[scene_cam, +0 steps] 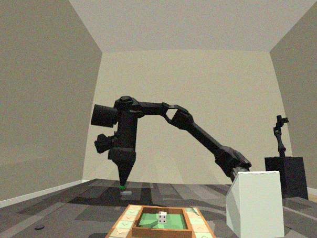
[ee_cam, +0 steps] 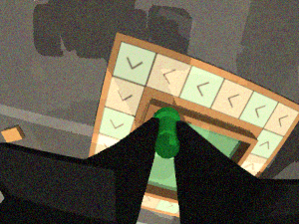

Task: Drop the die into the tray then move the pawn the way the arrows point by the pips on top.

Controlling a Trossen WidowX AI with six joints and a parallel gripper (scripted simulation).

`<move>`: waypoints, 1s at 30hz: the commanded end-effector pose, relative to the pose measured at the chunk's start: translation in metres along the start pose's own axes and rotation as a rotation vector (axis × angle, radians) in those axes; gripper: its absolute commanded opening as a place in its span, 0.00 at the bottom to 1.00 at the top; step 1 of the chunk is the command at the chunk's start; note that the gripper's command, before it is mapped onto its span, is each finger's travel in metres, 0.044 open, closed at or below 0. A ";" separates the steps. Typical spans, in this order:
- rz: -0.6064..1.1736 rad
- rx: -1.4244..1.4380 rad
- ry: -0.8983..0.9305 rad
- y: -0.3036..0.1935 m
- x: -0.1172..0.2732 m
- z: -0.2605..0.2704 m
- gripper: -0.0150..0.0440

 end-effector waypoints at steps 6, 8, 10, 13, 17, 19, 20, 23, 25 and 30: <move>0.009 -0.006 0.004 -0.014 0.002 0.008 0.25; 0.009 -0.006 0.005 -0.021 -0.001 0.012 0.25; 0.009 -0.006 0.005 -0.027 -0.003 0.015 0.25; 0.009 -0.005 0.006 -0.037 -0.008 0.020 0.25; 0.009 -0.005 0.007 -0.051 -0.013 0.026 0.25; 0.010 -0.004 0.008 -0.058 -0.016 0.029 0.25; 0.010 -0.004 0.008 -0.061 -0.018 0.030 0.25; 0.010 -0.004 0.008 -0.072 -0.022 0.034 0.25; 0.010 -0.003 0.009 -0.079 -0.025 0.036 0.25; 0.011 -0.003 0.009 -0.098 -0.033 0.040 0.25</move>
Point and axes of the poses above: the point midway between the two fingers, 35 mm back from their tips, its own x axis back along the fingers, its own z axis across the jaws, y = z × x, the point moved 6 cm from there along x, back along the fingers, and after that the axes turned 14 degrees about -x, right-handed, at the moved point
